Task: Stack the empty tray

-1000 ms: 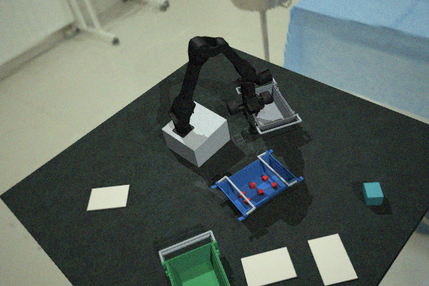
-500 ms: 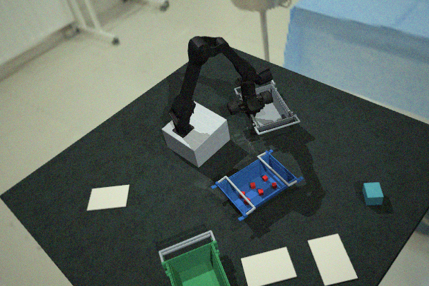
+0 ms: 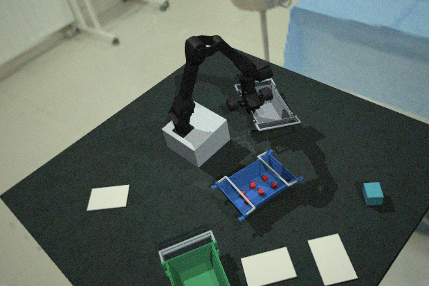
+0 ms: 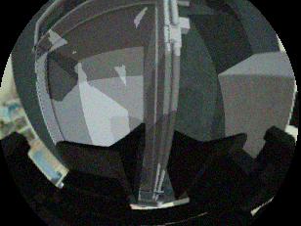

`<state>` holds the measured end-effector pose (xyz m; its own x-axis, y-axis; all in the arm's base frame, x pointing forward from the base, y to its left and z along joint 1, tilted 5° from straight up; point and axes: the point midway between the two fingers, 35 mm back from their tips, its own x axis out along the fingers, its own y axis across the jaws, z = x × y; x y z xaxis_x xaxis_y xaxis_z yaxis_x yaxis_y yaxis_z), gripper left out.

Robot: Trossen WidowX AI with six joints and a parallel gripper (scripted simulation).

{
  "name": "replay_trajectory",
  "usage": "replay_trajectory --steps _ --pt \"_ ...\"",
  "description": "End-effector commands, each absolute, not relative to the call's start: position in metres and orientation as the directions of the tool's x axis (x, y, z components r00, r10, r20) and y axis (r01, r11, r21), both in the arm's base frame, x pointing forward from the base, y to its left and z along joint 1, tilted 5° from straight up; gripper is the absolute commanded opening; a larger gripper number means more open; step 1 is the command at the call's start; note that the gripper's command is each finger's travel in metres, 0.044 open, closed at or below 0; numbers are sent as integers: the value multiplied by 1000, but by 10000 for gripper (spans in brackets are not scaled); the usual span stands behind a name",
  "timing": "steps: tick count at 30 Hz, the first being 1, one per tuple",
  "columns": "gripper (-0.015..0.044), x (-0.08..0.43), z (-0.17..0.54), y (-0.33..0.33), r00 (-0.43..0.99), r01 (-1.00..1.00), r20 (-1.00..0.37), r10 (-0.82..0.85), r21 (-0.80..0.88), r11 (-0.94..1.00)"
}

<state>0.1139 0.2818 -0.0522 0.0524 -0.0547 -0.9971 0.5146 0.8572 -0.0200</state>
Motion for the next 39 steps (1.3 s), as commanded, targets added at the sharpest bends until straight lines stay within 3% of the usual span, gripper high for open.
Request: replay_trajectory --steps 1,7,22,39 --pt "0 112 -28 284 51 514 -997 -52 -18 857" --pt "0 110 6 284 51 514 -997 -52 -18 857" --pt "0 110 14 288 51 514 -997 -51 -18 857" --pt "0 116 91 316 52 514 -997 -49 -16 857"
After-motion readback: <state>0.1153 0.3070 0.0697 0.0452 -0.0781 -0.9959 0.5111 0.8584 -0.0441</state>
